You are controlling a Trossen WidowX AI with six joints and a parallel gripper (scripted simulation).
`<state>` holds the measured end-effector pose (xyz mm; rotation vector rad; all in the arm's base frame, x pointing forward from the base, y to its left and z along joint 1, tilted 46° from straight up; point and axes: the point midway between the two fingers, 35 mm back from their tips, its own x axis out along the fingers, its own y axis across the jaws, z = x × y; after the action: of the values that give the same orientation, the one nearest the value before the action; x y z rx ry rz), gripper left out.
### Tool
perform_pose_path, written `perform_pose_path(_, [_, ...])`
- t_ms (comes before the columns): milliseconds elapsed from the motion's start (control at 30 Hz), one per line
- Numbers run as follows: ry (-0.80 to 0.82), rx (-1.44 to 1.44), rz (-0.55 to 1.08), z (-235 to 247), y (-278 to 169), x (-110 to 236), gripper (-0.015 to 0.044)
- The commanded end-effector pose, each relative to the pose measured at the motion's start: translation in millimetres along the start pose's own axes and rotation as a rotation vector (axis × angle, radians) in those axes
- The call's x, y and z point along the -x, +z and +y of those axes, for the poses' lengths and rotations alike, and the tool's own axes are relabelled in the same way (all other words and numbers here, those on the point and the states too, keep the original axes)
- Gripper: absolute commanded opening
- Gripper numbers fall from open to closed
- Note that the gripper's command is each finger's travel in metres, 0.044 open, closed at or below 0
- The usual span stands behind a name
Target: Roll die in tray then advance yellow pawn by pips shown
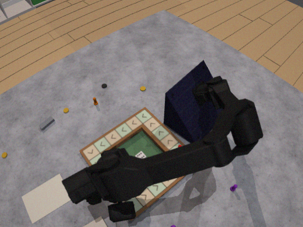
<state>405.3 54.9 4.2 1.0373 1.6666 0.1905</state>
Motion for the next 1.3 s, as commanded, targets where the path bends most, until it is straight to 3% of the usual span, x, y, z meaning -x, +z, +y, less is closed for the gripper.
perform_pose_path(0, [0.0,-0.008,0.012,-1,-2,-8,0.0])
perform_pose_path(367, [0.0,-0.008,0.012,-1,-2,-20,0.0])
perform_pose_path(700, [0.001,0.001,-0.001,1,0,-11,0.0263])
perform_pose_path(833, [-0.002,-0.007,0.01,0,1,33,0.0368])
perform_pose_path(933, [-0.002,-0.008,0.011,0,1,36,0.044])
perform_pose_path(1033, [-0.006,0.015,0.006,-10,-3,44,0.044])
perform_pose_path(1267, [-0.034,0.238,-0.006,-97,-65,100,0.044])
